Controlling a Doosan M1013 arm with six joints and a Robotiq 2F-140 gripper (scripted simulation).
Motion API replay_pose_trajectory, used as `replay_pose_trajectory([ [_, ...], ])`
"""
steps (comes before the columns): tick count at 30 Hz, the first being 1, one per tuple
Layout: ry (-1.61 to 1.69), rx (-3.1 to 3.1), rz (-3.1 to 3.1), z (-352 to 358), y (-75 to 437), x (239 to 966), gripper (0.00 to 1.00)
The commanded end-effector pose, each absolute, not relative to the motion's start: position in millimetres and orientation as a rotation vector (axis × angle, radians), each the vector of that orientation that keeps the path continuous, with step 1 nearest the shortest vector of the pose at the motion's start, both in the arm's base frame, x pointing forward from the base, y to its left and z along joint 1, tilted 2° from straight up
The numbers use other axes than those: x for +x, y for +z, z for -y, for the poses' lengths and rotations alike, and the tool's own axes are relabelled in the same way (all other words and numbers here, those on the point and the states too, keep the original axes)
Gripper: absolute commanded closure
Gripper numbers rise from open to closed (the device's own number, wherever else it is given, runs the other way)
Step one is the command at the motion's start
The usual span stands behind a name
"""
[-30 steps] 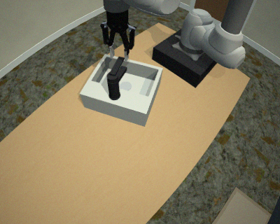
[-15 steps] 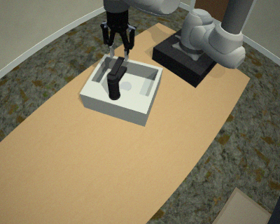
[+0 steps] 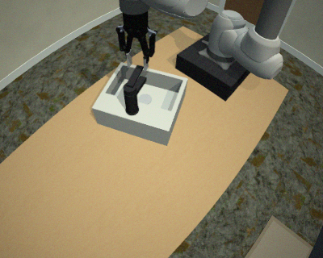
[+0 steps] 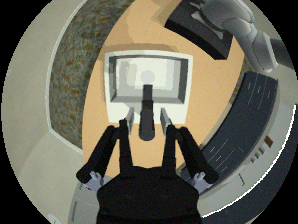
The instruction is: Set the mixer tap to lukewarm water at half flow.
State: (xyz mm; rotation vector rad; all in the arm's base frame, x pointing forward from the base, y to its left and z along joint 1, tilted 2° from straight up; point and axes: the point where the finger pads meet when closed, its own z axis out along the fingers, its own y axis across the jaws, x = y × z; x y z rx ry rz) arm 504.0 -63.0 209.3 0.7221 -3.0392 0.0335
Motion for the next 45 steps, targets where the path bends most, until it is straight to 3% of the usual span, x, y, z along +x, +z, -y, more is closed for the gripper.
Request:
replay_pose_trajectory([
  [1, 0.033, 0.722, 3.039, 63.0, 209.3, 504.0, 0.63],
  [45, 0.033, 0.722, 3.039, 63.9, 172.4, 503.6, 0.63],
])
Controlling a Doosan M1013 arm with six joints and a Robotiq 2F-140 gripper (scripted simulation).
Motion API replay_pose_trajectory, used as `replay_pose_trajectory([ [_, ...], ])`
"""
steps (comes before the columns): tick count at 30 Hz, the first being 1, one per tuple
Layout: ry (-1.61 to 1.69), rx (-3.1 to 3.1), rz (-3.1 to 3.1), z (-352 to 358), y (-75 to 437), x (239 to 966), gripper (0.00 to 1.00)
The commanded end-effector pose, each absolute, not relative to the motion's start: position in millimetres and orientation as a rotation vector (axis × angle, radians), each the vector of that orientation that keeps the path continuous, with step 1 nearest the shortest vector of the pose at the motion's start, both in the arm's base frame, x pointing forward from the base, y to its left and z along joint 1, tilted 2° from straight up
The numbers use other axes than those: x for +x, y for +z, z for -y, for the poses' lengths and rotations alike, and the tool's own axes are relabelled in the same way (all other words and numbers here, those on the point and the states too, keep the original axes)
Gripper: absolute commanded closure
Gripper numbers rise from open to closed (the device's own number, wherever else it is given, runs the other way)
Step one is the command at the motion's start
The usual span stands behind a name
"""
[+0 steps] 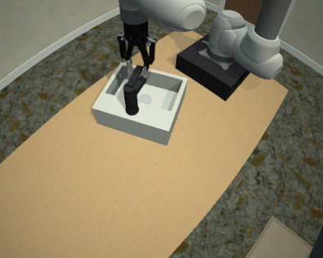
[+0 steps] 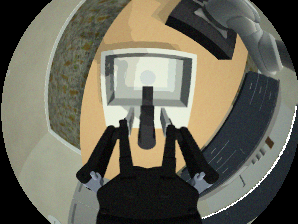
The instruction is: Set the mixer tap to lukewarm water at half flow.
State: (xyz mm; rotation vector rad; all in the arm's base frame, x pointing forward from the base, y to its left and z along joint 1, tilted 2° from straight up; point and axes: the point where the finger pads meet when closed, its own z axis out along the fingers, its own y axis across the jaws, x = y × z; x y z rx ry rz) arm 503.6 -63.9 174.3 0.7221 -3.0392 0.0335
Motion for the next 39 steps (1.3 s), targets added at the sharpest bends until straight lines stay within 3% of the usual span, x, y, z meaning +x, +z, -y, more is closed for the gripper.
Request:
replay_pose_trajectory([
  [1, 0.033, 0.722, 3.039, 63.9, 171.2, 503.5, 0.63],
  [39, 0.033, 0.722, 3.039, 64.2, 161.2, 503.4, 0.63],
])
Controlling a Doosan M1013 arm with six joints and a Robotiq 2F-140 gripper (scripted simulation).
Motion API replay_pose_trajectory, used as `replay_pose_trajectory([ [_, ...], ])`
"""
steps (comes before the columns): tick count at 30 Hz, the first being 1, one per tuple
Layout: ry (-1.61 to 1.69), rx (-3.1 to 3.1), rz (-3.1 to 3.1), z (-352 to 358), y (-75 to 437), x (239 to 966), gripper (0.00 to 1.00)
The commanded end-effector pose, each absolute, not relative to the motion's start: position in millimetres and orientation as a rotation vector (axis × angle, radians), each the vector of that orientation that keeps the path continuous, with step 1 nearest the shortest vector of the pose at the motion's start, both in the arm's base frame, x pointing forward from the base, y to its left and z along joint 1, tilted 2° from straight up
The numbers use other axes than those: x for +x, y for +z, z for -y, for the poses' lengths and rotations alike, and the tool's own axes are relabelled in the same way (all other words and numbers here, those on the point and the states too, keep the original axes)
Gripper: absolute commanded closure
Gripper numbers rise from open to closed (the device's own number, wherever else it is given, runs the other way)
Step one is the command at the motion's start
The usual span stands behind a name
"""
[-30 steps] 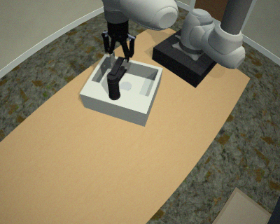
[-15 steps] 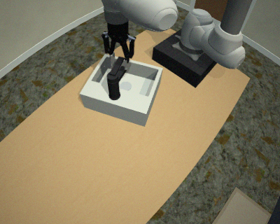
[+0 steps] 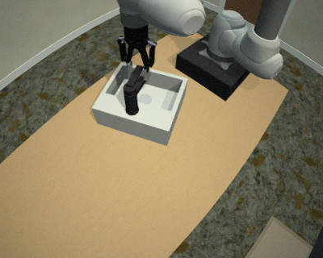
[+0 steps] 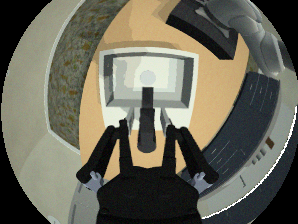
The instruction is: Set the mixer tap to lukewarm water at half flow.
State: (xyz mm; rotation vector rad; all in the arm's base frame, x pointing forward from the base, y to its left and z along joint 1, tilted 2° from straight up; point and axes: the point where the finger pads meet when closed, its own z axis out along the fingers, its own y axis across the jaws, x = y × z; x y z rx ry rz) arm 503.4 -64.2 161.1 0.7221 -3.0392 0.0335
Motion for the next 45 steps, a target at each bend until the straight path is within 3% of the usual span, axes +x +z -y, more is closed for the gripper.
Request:
replay_pose_trajectory([
  [1, 0.033, 0.722, 3.039, 64.2, 161.2, 503.4, 0.63],
  [18, 0.033, 0.722, 3.039, 64.2, 161.2, 503.4, 0.63],
  [19, 0.033, 0.722, 3.039, 64.2, 161.2, 503.4, 1.0],
  [45, 0.033, 0.722, 3.039, 64.2, 161.2, 503.4, 1.0],
])
